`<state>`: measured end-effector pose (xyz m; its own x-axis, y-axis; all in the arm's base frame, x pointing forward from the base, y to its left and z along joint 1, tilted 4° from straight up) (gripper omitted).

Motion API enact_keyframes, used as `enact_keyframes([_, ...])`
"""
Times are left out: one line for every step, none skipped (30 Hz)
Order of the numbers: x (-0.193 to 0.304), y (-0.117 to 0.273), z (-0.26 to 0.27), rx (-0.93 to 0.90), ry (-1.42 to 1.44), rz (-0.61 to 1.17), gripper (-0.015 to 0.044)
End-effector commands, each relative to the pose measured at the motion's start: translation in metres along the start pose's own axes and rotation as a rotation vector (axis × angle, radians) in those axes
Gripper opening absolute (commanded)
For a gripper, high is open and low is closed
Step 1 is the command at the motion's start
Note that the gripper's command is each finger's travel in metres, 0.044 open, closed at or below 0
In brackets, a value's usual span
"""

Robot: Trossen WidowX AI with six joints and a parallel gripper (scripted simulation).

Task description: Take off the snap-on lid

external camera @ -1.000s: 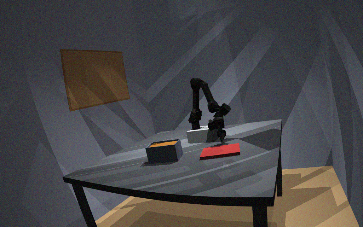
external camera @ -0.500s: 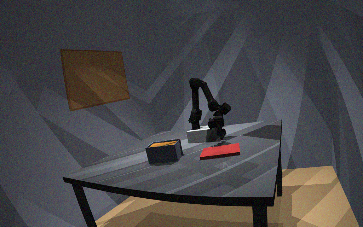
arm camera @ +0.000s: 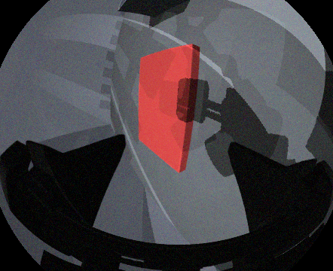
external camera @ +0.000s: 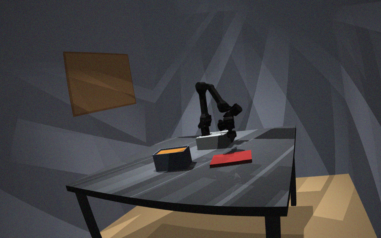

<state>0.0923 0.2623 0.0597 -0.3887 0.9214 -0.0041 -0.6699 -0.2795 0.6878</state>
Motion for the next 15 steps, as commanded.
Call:
enact_keyframes([0.001,0.007,0.006,-0.008,-0.011,0.005,0.0440])
enact_keyframes([0.001,0.009,0.007,-0.008,-0.011,0.005,0.0440])
enact_keyframes([0.001,0.011,0.008,-0.008,-0.011,0.005,0.0440])
enact_keyframes([0.001,0.012,0.009,-0.008,-0.011,0.005,0.0440])
enact_keyframes([0.001,0.014,0.010,-0.008,-0.011,0.005,0.0440])
enact_keyframes([0.001,0.016,0.011,-0.008,-0.011,0.005,0.0440])
enact_keyframes([0.001,0.018,0.012,-0.008,-0.011,0.005,0.0440])
enact_keyframes([0.001,0.019,0.013,-0.008,-0.011,0.005,0.0440])
enact_keyframes([0.001,0.021,0.014,-0.008,-0.011,0.005,0.0440])
enact_keyframes([0.001,0.023,0.015,-0.008,-0.011,0.005,0.0440])
enact_keyframes([0.001,0.025,0.016,-0.008,-0.011,0.005,0.0440])
enact_keyframes([0.001,0.026,0.017,-0.008,-0.011,0.005,0.0440])
enact_keyframes([0.001,0.028,0.018,-0.008,-0.011,0.005,0.0440])
enact_keyframes([0.001,0.030,0.019,-0.008,-0.011,0.005,0.0440])
enact_keyframes([0.001,0.032,0.020,-0.008,-0.011,0.005,0.0440])
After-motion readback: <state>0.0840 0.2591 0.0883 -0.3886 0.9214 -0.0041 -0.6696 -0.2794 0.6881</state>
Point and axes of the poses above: the point midway between the two fingers, 35 mm back from their tips, its own y axis back along the fingers, its own z axis across the jaws, x = y × z, the point moved 6 cm from there along y, back along the fingers
